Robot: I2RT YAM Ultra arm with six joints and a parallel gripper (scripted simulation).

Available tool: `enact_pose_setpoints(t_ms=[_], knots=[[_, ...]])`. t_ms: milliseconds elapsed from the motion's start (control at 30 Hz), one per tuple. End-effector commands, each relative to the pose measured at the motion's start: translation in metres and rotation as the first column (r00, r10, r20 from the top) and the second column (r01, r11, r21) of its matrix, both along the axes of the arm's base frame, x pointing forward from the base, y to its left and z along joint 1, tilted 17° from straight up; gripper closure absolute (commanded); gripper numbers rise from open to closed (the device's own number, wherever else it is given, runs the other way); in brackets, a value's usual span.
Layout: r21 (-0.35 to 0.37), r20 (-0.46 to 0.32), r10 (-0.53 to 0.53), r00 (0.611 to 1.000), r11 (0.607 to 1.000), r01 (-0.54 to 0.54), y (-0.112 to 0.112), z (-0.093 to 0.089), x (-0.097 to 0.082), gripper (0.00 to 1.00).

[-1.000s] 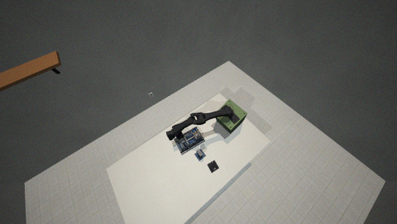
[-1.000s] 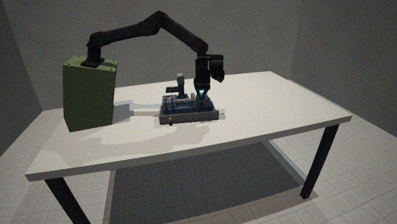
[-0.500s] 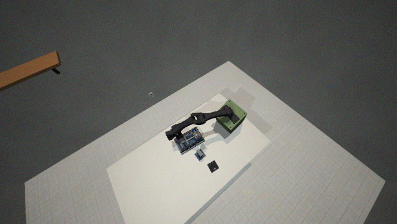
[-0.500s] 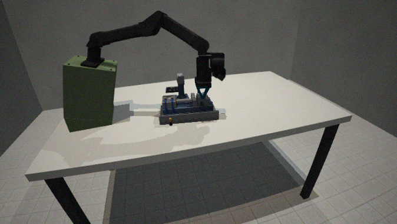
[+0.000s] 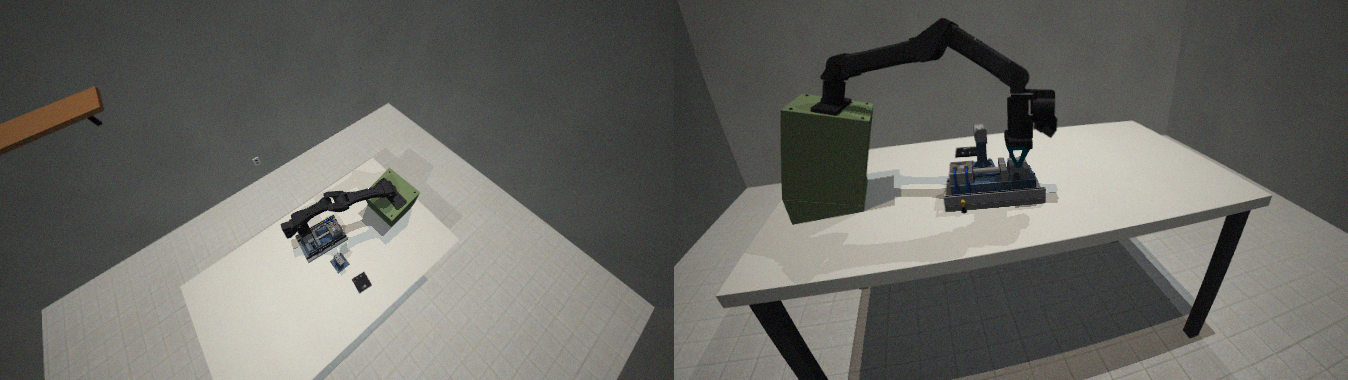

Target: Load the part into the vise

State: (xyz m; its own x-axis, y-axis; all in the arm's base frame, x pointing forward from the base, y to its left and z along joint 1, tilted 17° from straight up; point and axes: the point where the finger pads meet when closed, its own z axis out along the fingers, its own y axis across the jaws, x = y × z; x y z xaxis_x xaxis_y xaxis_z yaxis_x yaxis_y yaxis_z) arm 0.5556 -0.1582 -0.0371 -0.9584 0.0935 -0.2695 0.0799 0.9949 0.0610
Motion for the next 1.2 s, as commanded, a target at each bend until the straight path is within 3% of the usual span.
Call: enact_pose_setpoints(t_ms=[0,467,533,733,767,1167], knots=[[-0.016,0.047,-0.001,0.999,1.0,0.002,-0.001,0.026,0.01,1.0],[-0.023,0.07,0.0,0.998,1.0,0.002,-0.002,0.032,0.014,1.0],[-0.013,0.038,0.0,0.999,1.0,0.001,0.001,0.018,0.006,1.0],[-0.013,0.038,-0.003,0.999,1.0,0.004,0.0,0.018,0.004,1.0],[-0.026,0.079,-0.005,0.997,1.0,0.007,-0.005,0.032,0.014,1.0],[-0.026,0.079,-0.005,0.997,1.0,0.007,-0.005,0.032,0.014,1.0]])
